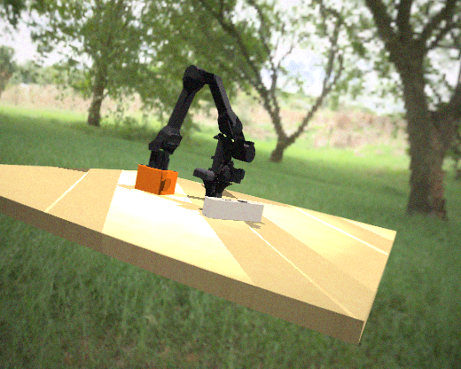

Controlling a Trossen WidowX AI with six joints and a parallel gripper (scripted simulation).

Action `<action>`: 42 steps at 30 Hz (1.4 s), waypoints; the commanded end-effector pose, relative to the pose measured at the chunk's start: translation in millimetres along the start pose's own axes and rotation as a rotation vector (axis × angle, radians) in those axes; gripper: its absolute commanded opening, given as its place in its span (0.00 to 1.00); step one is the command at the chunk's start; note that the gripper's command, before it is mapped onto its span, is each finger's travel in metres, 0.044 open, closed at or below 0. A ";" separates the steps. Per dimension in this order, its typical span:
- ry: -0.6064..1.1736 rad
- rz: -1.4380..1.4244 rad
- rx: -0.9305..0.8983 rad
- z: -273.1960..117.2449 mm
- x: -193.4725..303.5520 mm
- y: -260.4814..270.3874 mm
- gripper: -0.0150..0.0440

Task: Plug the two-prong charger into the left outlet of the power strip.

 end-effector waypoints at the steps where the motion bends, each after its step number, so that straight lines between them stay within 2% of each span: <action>1: -0.008 0.037 -0.005 0.3 -5.4 4.4 0.25; 13: -0.005 0.166 -0.014 5.6 -12.2 18.9 0.25; 42: -0.004 0.232 -0.018 5.4 -40.0 10.0 0.25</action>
Point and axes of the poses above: the point midway between the two fingers, 35 mm back from their tips, its own z axis out along the fingers, its own y axis across the jaws, x = y × z, the point moved 5 cm from there along -z, back along the fingers, and after that the axes turned 15 degrees about -z, right-handed, at the moved point
